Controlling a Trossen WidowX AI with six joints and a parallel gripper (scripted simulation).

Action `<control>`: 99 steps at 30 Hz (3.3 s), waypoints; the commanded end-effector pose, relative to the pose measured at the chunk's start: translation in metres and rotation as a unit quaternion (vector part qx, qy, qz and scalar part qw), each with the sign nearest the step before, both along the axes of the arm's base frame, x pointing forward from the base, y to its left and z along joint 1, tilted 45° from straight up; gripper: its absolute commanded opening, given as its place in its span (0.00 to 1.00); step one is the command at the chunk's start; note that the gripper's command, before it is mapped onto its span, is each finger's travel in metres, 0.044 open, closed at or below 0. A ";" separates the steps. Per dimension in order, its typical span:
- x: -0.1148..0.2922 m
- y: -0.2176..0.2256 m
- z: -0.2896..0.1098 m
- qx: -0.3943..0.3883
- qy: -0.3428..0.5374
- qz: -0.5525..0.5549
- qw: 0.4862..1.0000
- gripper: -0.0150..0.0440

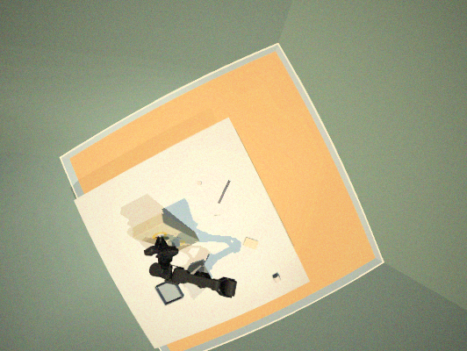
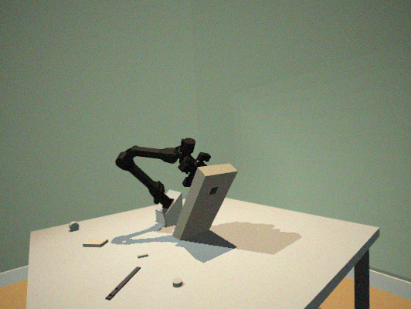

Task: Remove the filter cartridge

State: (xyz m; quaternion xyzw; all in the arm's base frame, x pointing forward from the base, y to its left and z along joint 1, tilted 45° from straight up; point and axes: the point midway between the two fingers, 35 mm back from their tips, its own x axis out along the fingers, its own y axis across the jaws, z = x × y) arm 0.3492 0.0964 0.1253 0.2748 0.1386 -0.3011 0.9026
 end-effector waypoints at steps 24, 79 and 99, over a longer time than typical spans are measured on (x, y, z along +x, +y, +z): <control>0.002 -0.002 -0.004 -0.003 0.004 0.002 1.000 0.44; 0.017 -0.011 -0.012 -0.003 0.003 0.002 1.000 0.44; 0.013 -0.007 -0.009 -0.007 0.000 0.005 1.000 0.25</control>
